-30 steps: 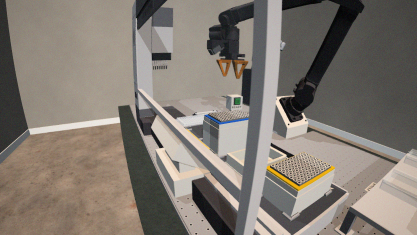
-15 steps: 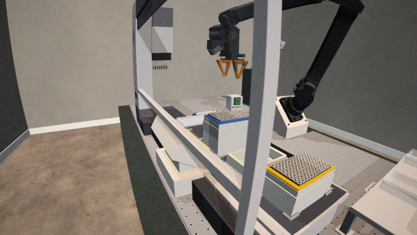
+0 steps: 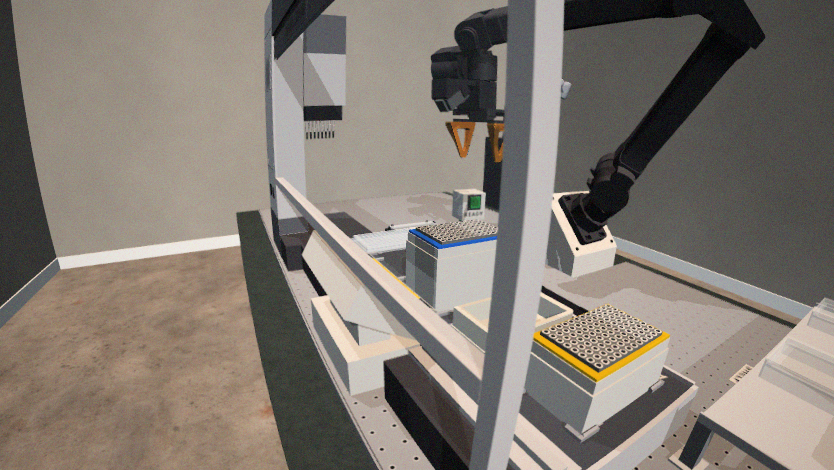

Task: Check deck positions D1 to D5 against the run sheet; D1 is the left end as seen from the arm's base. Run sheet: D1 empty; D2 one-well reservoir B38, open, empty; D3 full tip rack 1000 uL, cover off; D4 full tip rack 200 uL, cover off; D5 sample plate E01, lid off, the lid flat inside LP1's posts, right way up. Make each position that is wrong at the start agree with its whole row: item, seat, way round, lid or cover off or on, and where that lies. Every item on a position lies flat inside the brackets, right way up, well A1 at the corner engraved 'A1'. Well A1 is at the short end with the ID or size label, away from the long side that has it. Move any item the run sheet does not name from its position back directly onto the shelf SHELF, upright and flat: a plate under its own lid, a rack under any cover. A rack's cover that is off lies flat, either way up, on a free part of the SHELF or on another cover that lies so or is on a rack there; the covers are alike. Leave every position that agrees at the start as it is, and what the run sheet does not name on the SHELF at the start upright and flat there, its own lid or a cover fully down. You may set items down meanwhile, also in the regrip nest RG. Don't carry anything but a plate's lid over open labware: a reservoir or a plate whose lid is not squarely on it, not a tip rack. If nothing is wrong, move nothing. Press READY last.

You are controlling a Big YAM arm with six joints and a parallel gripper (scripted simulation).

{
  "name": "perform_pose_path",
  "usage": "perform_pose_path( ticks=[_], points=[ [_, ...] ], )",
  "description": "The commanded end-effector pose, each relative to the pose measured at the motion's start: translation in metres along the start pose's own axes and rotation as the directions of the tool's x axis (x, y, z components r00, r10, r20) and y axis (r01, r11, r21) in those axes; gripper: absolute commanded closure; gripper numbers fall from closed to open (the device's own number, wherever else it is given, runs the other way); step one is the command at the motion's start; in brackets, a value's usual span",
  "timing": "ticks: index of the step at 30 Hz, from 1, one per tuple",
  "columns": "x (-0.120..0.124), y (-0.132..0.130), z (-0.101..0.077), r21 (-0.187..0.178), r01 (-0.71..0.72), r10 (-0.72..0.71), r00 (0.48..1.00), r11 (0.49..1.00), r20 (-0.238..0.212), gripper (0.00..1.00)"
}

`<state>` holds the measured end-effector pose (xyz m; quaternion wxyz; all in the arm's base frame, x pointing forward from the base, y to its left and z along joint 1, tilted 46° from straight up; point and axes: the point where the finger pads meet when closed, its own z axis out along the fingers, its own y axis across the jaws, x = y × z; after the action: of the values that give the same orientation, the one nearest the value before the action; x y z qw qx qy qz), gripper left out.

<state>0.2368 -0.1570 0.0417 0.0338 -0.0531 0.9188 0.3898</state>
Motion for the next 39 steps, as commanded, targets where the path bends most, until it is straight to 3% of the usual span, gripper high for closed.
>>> perform_pose_path(
  ticks=[1, 6, 7, 12, 14, 20, 21, 26, 27, 32, 38, 39],
  points=[
    [-0.007, 0.021, -0.009, 0.013, -0.002, 0.002, 1.0, 1.0, 0.003, 0.0],
    [-0.012, 0.044, -0.011, 0.018, 0.002, -0.002, 1.0, 1.0, 0.006, 0.0],
    [-0.021, 0.04, -0.022, 0.044, 0.018, -0.019, 1.0, 0.999, 0.019, 0.0],
    [-0.014, 0.031, -0.023, 0.031, -0.016, 0.015, 1.0, 0.999, 0.027, 0.0],
    [-0.01, 0.055, -0.008, 0.012, 0.06, -0.06, 0.998, 0.998, 0.002, 0.0],
    [-0.019, 0.084, -0.013, 0.024, 0.187, -0.188, 0.982, 0.982, 0.006, 0.0],
    [-0.014, 0.09, -0.007, 0.01, 0.182, -0.182, 0.983, 0.983, 0.001, 0.0],
    [-0.017, 0.105, -0.008, 0.013, 0.17, -0.17, 0.985, 0.985, 0.002, 0.0],
    [-0.032, 0.107, -0.024, 0.05, 0.188, -0.19, 0.982, 0.981, 0.017, 0.0],
    [-0.02, 0.135, -0.006, 0.009, 0.161, -0.161, 0.987, 0.987, 0.001, 0.0],
    [-0.026, 0.138, -0.02, 0.037, 0.155, -0.156, 0.987, 0.987, 0.028, 0.0],
    [-0.029, 0.148, -0.014, 0.027, 0.195, -0.195, 0.981, 0.98, 0.01, 0.0]
  ],
)
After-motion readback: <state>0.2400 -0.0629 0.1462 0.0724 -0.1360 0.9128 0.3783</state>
